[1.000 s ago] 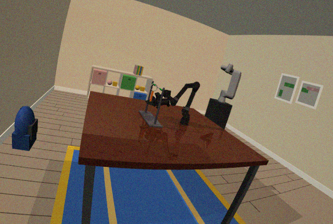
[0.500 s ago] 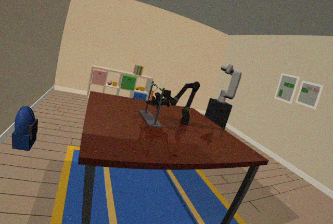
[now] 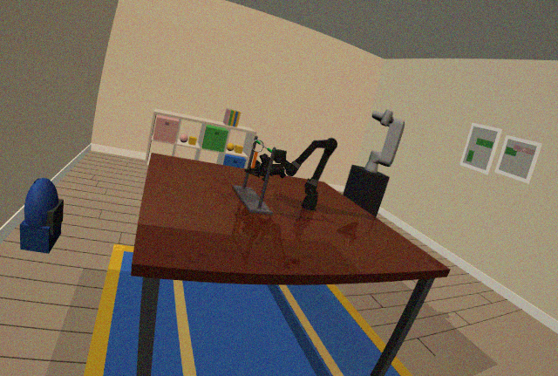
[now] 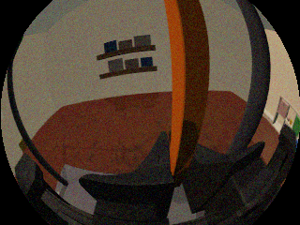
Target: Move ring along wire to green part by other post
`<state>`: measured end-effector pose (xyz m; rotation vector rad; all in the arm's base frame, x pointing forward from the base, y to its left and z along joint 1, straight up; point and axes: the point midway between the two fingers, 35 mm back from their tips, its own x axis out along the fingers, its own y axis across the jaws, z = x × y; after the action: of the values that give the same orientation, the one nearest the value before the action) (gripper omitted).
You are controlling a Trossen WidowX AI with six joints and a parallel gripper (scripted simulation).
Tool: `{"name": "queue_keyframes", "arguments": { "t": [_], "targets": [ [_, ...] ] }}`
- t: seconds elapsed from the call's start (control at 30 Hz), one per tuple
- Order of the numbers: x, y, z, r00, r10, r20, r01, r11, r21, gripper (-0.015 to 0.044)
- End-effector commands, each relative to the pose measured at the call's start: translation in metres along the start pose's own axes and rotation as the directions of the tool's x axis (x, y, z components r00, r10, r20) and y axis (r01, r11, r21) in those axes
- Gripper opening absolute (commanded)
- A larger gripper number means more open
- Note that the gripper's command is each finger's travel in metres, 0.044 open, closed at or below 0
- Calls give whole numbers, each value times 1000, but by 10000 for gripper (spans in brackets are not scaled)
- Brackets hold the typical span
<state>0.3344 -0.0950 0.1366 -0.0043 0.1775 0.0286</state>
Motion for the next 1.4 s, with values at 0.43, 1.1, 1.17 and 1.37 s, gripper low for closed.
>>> {"name": "queue_keyframes", "arguments": {
  "t": [0.43,1.1,1.17,1.37],
  "targets": [
    [-2,-2,16,1000,-3,17,3,1000,-12,-150],
    [-2,7,16,1000,-2,14,2,1000,-10,-150],
    [-2,9,16,1000,-2,14,2,1000,-9,-150],
    [-2,15,16,1000,-2,13,2,1000,-8,-150]
  ]
}}
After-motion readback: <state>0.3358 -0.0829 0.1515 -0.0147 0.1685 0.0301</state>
